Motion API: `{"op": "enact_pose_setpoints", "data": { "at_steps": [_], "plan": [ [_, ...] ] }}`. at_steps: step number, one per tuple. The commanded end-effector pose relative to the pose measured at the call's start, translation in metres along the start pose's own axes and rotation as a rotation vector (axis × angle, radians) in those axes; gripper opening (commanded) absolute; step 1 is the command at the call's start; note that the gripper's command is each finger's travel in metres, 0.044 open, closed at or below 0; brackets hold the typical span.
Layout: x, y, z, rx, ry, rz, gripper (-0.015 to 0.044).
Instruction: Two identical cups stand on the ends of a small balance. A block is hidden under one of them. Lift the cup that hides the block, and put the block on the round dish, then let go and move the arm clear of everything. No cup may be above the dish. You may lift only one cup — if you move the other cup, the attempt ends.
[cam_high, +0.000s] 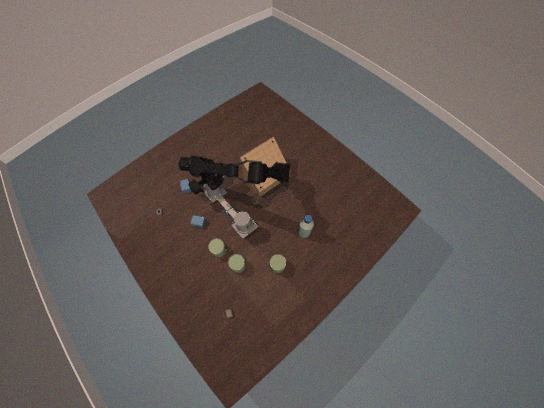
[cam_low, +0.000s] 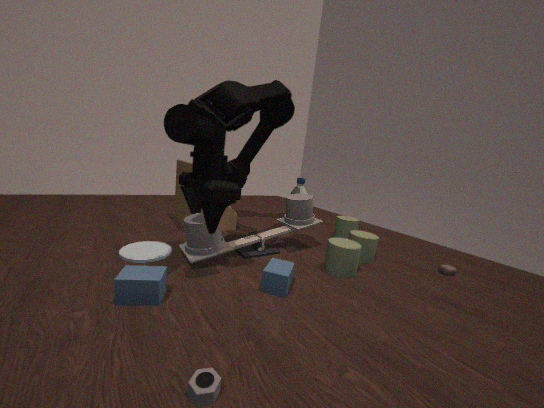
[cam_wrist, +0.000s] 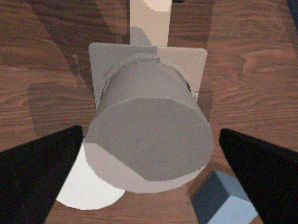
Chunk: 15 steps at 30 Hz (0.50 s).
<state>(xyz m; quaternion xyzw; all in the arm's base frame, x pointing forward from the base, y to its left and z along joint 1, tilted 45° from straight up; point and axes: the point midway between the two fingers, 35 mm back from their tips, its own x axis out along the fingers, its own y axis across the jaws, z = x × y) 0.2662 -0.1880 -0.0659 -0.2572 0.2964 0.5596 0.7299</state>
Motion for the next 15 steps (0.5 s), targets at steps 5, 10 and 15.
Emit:
{"op": "enact_pose_setpoints", "data": {
  "at_steps": [5,10,15],
  "plan": [
    [0.015,0.002,0.002,0.006,-0.008,0.003,0.044],
    [0.023,0.003,0.002,0.006,-0.008,0.003,0.044],
    [0.027,0.003,0.003,0.006,-0.009,0.003,0.0414]
  ]
}}
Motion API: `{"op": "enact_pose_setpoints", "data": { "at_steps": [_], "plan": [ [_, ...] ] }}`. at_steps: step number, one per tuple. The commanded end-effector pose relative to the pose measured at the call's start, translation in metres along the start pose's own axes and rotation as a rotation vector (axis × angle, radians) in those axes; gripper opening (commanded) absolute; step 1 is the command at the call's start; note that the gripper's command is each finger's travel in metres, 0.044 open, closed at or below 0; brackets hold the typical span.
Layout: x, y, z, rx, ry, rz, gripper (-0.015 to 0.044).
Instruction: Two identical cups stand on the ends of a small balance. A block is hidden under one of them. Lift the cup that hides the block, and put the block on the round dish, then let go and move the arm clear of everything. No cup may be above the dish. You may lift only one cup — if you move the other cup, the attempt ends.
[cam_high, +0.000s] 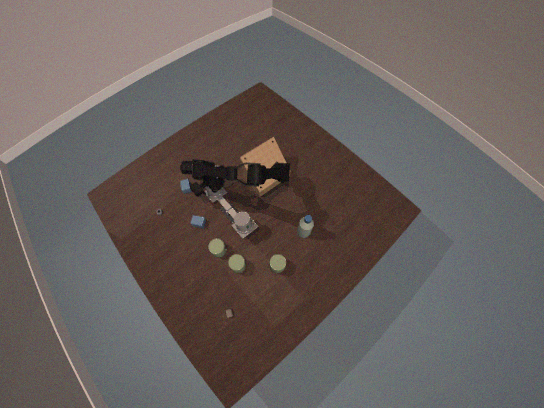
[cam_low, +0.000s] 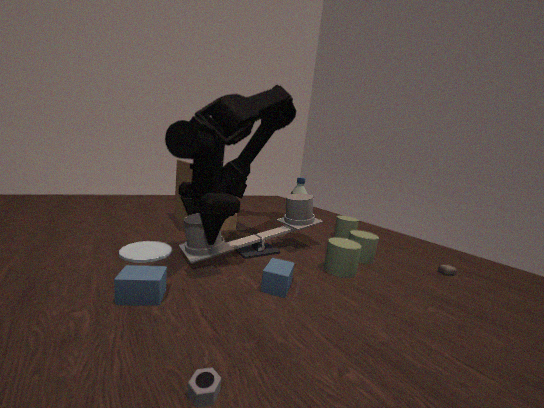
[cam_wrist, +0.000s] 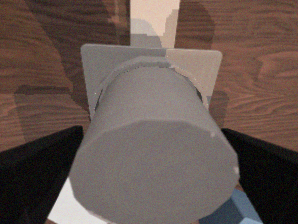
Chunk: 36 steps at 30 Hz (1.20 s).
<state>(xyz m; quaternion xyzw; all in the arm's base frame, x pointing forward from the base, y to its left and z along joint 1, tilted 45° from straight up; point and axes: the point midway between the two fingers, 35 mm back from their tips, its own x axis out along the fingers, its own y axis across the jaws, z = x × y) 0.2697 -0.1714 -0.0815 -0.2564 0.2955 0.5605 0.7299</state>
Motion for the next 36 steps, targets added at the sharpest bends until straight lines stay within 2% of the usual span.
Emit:
{"op": "enact_pose_setpoints", "data": {
  "at_steps": [1,2,11,22,23,36],
  "plan": [
    [0.004,0.002,0.001,0.006,-0.006,0.002,0.0387],
    [0.004,0.002,0.001,0.006,-0.006,0.002,0.0361],
    [0.004,0.002,0.001,0.006,-0.006,0.002,0.0301],
    [-0.005,0.0,0.0,0.006,-0.005,0.001,0.0012],
    [-0.006,0.0,0.0,0.006,-0.005,0.001,0.0],
    [-0.022,-0.003,-0.002,0.007,-0.003,0.001,0.0]
  ]
}}
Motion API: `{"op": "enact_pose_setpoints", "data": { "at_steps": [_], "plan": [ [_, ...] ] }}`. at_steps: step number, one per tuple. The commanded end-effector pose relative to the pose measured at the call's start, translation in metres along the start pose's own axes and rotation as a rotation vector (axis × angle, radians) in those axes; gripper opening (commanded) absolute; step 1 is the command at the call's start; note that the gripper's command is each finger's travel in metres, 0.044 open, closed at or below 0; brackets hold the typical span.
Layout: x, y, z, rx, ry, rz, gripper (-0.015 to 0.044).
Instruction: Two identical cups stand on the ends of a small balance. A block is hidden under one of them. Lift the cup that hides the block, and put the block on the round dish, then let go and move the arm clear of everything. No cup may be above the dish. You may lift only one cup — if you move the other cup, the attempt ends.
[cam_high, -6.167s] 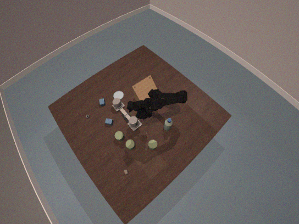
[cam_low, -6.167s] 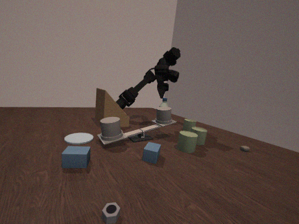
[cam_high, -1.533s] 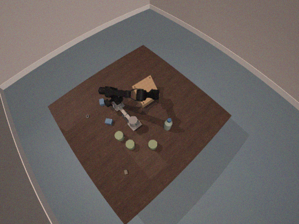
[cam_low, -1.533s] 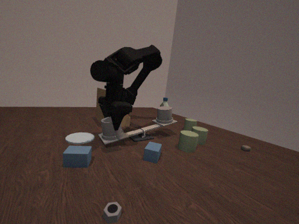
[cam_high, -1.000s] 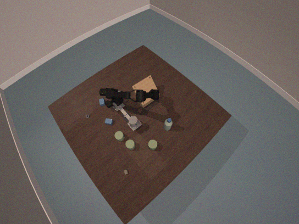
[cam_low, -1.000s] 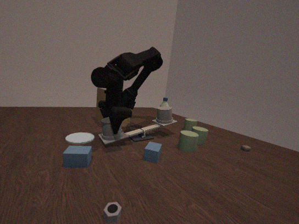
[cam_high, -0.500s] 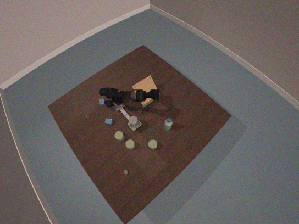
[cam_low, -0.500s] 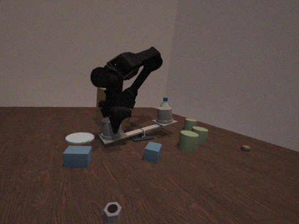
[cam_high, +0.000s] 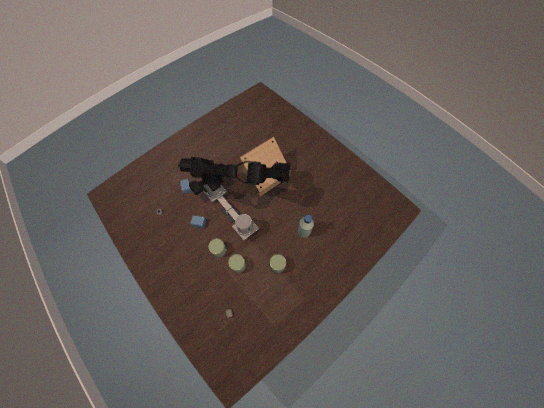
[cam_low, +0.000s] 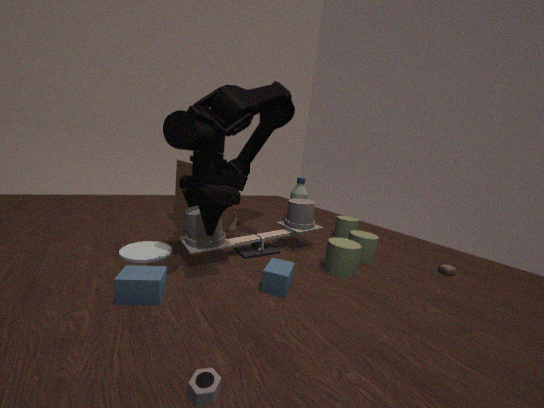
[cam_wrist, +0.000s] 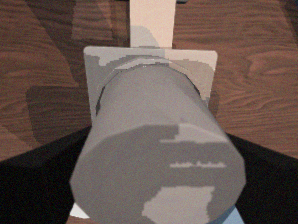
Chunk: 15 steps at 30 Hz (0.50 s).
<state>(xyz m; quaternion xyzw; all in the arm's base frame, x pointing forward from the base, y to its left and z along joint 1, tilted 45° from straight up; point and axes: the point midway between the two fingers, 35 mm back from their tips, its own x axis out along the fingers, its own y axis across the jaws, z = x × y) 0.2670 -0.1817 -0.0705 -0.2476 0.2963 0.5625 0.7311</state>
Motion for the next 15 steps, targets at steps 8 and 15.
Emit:
{"op": "enact_pose_setpoints", "data": {
  "at_steps": [8,15],
  "plan": [
    [-0.017,-0.004,-0.003,-0.006,0.009,-0.006,0.0],
    [-0.026,-0.004,-0.003,-0.006,0.01,-0.006,0.0]
  ]
}}
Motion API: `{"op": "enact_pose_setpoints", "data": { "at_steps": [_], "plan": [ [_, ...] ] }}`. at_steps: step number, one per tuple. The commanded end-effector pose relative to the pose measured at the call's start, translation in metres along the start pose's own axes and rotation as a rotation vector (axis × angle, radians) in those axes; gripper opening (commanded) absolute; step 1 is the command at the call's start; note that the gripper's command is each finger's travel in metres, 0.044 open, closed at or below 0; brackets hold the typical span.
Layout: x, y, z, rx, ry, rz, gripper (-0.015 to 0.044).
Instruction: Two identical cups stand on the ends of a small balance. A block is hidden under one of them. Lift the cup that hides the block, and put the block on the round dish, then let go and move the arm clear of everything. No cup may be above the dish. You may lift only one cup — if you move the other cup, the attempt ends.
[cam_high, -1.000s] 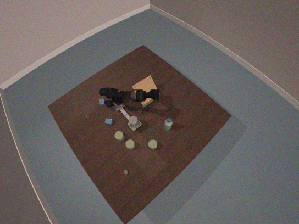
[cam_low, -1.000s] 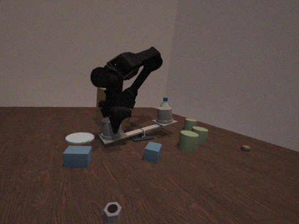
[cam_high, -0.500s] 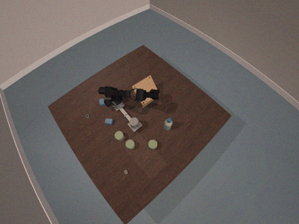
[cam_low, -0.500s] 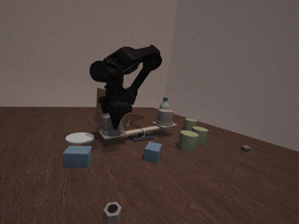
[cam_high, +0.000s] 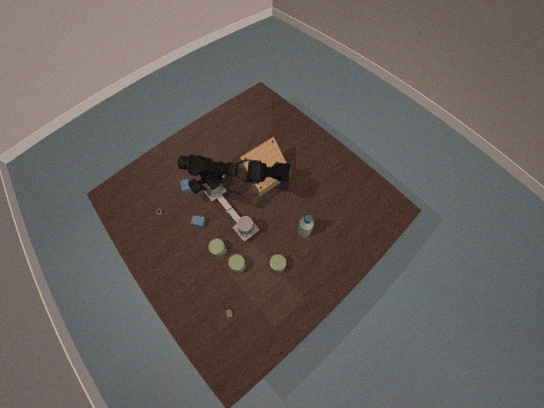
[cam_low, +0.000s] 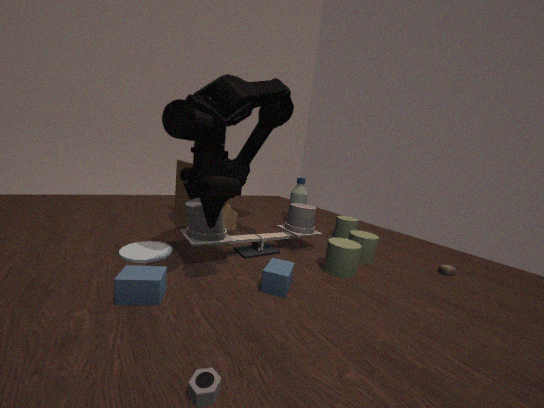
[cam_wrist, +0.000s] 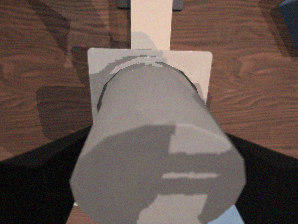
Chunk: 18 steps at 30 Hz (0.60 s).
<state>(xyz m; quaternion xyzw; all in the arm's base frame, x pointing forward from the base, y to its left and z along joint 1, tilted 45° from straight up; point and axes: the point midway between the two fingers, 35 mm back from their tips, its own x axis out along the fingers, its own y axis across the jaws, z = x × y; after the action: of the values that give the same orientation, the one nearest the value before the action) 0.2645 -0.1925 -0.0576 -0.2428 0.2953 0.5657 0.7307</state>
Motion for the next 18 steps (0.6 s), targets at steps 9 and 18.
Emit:
{"op": "enact_pose_setpoints", "data": {
  "at_steps": [9,18],
  "plan": [
    [-0.021,-0.004,-0.005,-0.01,0.019,-0.013,0.0],
    [-0.032,-0.004,-0.005,-0.009,0.019,-0.013,0.0]
  ]
}}
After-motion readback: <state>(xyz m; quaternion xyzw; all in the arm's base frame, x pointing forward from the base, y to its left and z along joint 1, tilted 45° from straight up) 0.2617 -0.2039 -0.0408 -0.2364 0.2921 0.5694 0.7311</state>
